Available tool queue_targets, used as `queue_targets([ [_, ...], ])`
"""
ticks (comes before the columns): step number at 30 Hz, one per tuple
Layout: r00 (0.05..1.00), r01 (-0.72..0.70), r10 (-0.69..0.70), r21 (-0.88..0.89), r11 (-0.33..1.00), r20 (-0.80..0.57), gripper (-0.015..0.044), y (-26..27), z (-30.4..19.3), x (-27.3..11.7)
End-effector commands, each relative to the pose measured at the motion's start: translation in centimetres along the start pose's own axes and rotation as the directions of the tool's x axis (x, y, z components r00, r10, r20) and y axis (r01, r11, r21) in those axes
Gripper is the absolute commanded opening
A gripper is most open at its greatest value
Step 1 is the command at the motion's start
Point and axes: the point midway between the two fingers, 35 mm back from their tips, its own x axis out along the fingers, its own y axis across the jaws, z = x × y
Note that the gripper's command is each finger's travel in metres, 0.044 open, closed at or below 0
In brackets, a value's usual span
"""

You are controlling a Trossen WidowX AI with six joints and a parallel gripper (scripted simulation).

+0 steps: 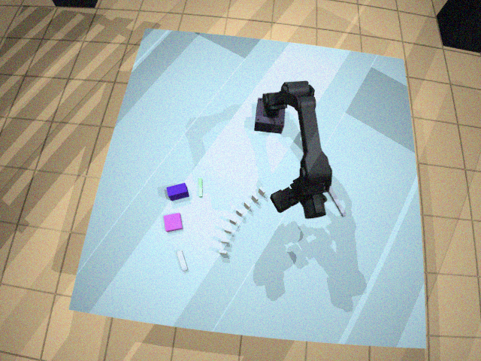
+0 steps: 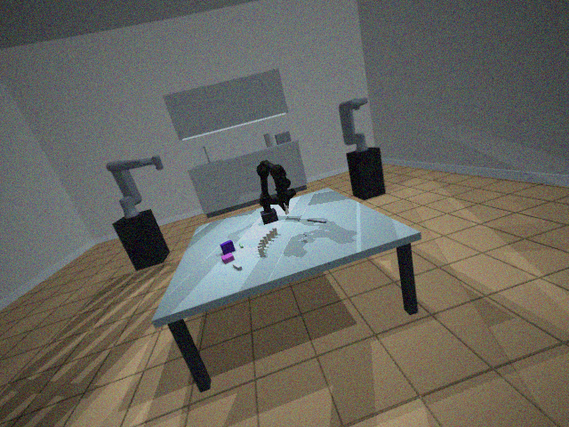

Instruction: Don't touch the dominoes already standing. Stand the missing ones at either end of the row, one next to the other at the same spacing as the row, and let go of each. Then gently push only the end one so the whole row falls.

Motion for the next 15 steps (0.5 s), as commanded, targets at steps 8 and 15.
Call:
queue_targets([
  [8,1.0,-0.014,-0.006,0.958,0.288,0.016,0.0107,-1.5,-10.8,0.4],
  [15,1.0,-0.014,-0.006,0.963,0.269,0.016,0.0107,-1.5,-11.0,0.5],
])
